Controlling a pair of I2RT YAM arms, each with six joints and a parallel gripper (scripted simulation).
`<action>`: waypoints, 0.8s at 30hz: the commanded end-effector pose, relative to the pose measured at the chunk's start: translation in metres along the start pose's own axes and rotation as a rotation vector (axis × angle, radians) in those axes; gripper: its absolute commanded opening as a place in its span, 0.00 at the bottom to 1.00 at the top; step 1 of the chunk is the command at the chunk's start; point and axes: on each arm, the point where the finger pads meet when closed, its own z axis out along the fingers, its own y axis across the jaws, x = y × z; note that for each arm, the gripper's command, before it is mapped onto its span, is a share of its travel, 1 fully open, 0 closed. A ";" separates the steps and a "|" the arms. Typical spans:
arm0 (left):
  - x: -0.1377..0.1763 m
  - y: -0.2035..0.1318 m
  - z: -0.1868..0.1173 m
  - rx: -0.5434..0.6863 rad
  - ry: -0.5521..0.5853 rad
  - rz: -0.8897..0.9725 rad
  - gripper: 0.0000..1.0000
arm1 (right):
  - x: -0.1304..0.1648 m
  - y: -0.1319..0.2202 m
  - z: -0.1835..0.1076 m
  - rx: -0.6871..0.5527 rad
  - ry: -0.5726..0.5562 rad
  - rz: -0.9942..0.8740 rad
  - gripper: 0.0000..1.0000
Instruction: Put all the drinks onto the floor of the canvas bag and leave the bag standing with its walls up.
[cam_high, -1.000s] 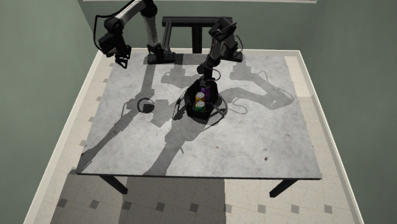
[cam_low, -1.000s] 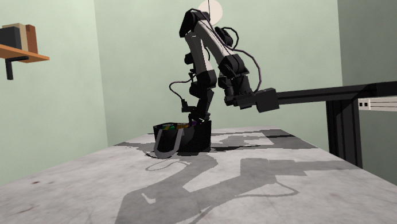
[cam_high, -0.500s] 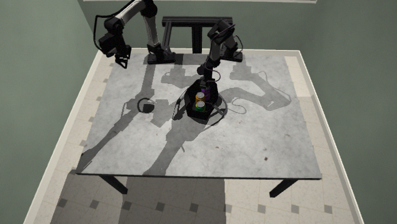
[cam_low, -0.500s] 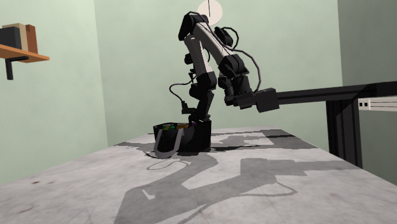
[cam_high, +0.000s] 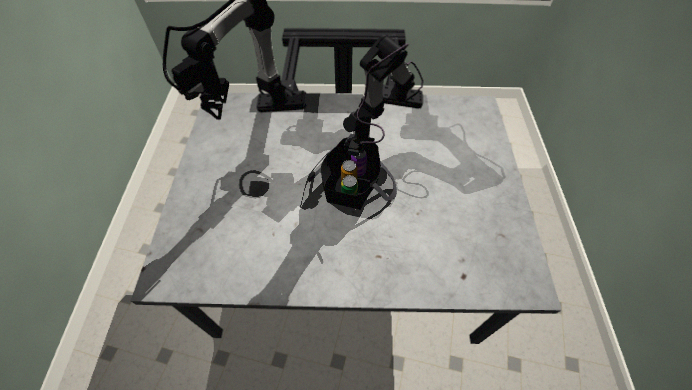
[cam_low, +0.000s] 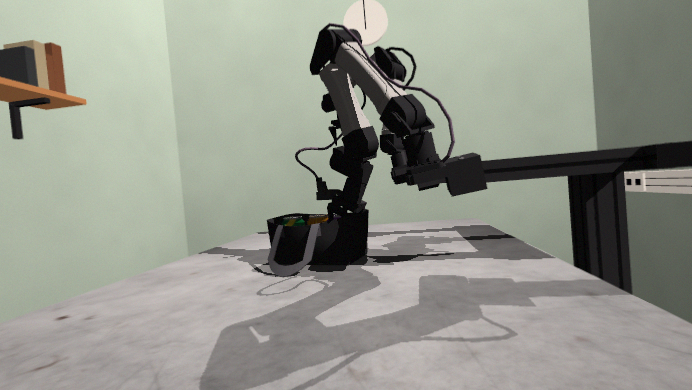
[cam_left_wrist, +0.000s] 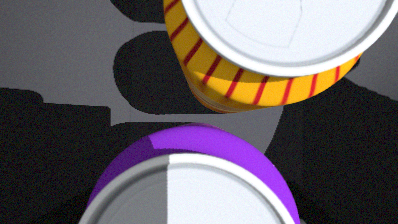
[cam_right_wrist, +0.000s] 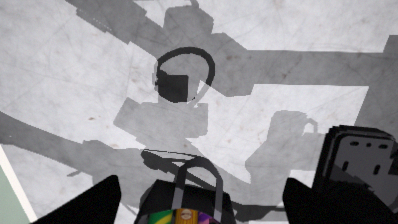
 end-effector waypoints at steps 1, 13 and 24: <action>-0.014 -0.006 0.000 0.012 -0.052 -0.009 0.84 | 0.000 -0.002 -0.005 -0.010 -0.019 0.007 0.86; -0.007 -0.003 0.000 0.008 -0.033 -0.003 0.84 | 0.000 -0.002 -0.005 -0.010 -0.019 0.007 0.86; -0.007 -0.003 0.000 0.008 -0.033 -0.003 0.86 | 0.000 -0.002 -0.005 -0.010 -0.019 0.007 0.86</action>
